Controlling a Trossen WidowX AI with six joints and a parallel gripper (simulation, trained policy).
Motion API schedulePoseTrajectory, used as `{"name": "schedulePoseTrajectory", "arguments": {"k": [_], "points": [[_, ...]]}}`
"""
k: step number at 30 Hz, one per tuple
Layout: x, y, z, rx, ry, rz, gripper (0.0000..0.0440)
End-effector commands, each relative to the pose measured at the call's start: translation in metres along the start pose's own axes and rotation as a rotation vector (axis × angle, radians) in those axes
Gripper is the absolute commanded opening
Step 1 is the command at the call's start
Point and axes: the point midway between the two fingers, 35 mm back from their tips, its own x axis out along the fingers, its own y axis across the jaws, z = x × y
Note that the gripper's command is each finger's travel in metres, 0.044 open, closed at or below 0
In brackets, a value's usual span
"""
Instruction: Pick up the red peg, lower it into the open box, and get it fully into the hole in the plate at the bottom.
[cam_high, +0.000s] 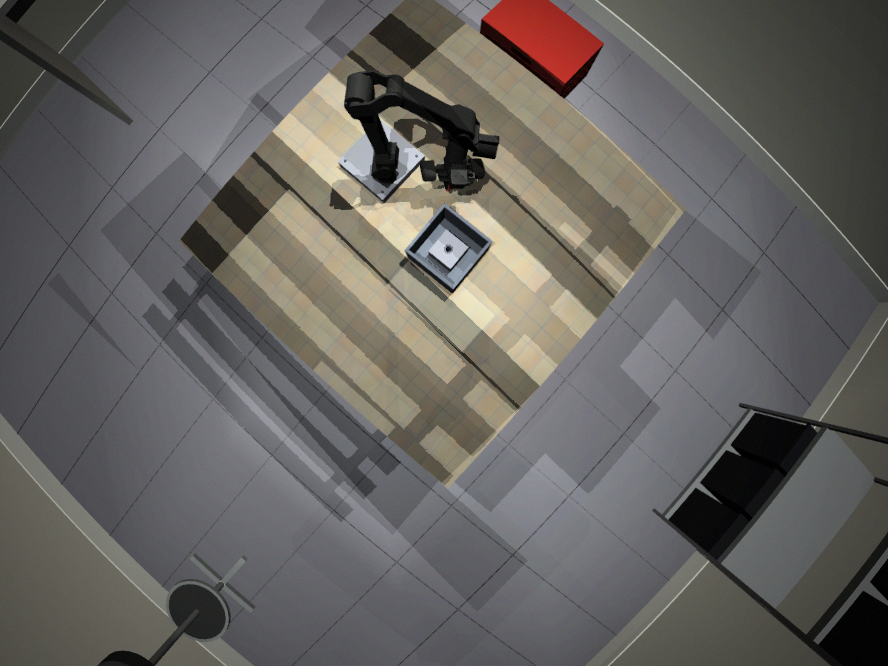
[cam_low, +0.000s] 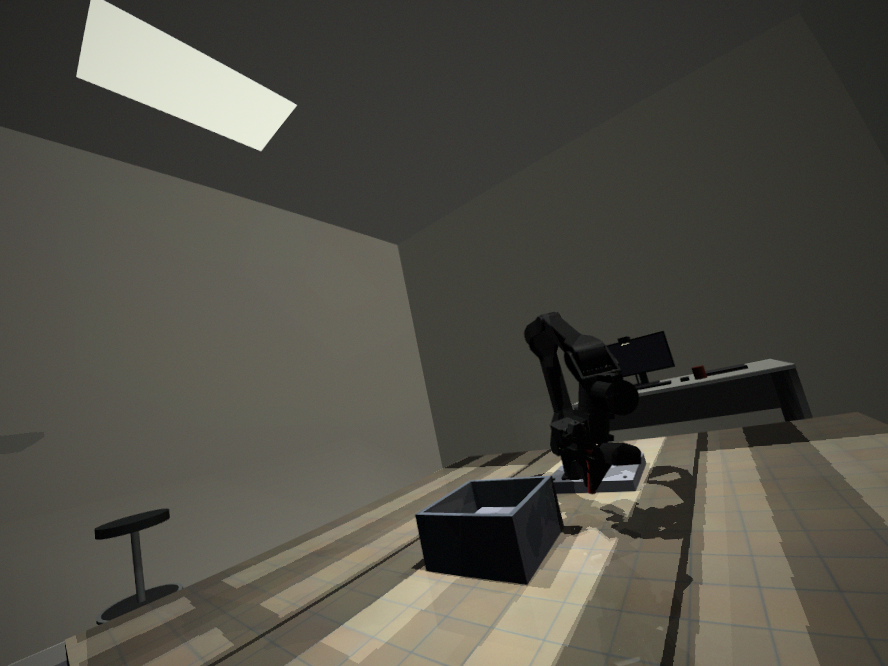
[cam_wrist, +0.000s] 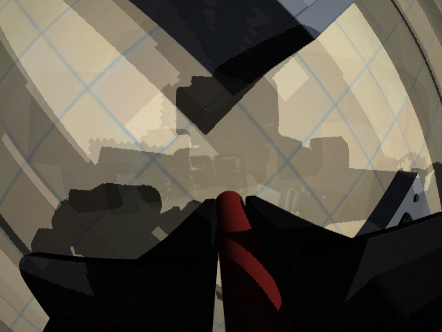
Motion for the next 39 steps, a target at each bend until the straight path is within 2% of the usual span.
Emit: {"name": "schedulePoseTrajectory", "arguments": {"k": [1, 7, 18, 29, 39], "points": [[-0.015, -0.001, 0.014, 0.020, -0.032, 0.015, 0.0000], [-0.036, -0.007, 0.040, 0.086, -0.083, 0.025, 0.0000], [-0.045, -0.017, 0.093, 0.222, -0.150, 0.032, 0.0000], [-0.030, -0.028, 0.143, 0.290, -0.183, 0.024, 0.0000], [-0.006, -0.035, 0.177, 0.268, -0.170, 0.027, 0.0001]]}}
